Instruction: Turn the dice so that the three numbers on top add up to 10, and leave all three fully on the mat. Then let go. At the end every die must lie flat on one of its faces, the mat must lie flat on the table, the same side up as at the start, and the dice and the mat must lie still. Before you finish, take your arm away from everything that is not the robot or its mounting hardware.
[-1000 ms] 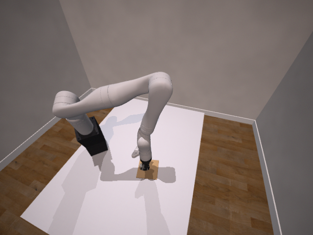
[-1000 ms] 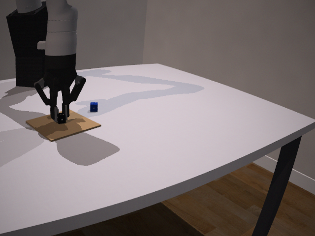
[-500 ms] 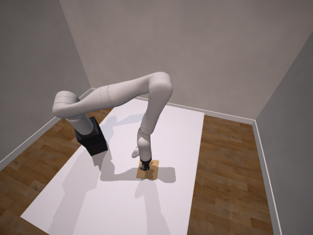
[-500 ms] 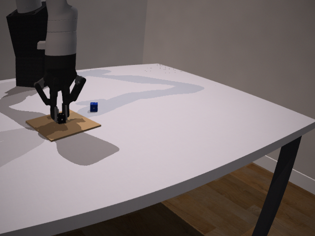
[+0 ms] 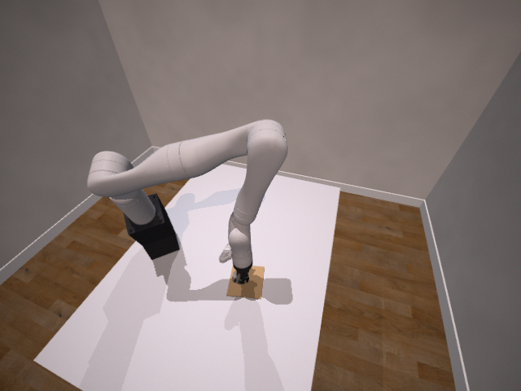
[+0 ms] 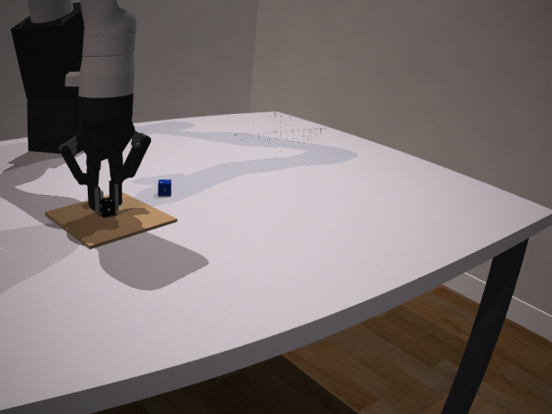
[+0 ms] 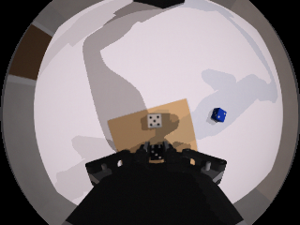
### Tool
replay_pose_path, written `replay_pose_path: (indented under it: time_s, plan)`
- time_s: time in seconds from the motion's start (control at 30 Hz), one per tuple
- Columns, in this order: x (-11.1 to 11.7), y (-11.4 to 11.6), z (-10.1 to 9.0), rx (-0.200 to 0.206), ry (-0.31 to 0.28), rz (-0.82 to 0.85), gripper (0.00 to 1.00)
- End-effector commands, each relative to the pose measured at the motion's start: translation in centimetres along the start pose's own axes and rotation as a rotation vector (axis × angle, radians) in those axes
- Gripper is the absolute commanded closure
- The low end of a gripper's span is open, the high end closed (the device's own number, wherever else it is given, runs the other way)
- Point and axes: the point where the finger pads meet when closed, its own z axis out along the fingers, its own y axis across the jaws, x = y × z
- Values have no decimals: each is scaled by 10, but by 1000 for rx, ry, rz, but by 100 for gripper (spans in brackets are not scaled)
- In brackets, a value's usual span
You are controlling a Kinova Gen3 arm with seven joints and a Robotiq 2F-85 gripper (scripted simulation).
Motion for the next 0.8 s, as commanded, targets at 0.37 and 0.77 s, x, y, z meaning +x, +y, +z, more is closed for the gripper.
replay_pose_path:
  time_s: [0.37, 0.77]
  plan:
    - [-3, 2, 1, -5, -7, 10, 65]
    - [-3, 2, -2, -5, -7, 10, 65]
